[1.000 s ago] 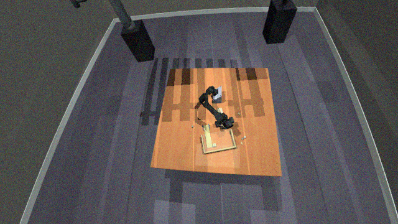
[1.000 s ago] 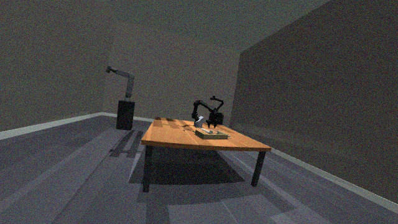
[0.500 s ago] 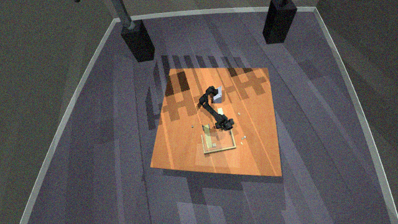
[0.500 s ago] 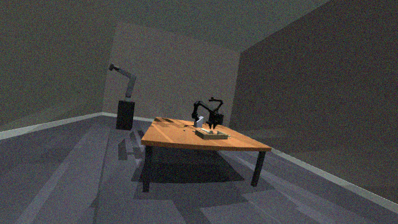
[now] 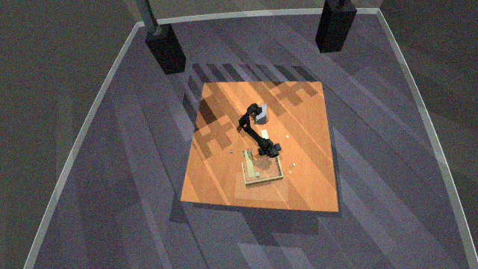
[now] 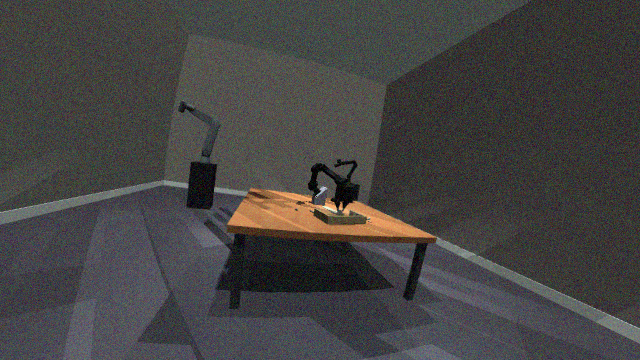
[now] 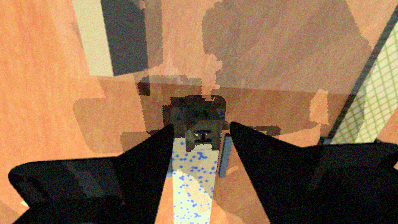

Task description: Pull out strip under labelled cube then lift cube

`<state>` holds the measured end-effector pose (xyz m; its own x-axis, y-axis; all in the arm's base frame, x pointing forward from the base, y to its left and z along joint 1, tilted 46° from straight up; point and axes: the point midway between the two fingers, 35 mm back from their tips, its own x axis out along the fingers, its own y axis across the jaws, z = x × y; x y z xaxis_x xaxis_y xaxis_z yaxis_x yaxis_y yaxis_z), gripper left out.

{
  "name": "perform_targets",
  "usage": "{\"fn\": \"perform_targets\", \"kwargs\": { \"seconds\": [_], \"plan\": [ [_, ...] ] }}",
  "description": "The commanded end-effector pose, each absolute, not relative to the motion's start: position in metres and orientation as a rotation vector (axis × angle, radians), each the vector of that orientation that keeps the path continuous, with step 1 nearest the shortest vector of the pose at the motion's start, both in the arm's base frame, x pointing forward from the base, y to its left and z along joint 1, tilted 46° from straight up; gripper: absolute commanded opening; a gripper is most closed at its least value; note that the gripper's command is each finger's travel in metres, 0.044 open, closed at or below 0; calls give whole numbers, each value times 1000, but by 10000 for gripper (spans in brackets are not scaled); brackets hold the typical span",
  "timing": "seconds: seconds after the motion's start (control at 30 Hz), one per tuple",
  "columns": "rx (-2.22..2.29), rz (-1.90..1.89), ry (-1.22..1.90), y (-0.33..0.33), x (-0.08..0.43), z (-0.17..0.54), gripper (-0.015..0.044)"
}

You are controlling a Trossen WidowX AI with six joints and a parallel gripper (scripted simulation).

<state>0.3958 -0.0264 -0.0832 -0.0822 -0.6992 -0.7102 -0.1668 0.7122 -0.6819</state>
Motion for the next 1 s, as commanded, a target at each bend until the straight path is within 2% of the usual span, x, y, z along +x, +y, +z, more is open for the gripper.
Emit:
{"fn": "perform_targets", "kwargs": {
  "seconds": [0.0,0.37,0.5,0.73,0.87,0.97],
  "plan": [
    [-725,-511,1634,-33,392,-89,250],
    [-725,-512,1634,-38,391,-94,250],
    [-716,-513,1629,-37,393,-93,145],
    [-716,-513,1629,-37,393,-93,98],
    [-716,-513,1630,-35,390,-91,0],
    [-717,-511,1631,-28,381,-84,0]
  ]
}}
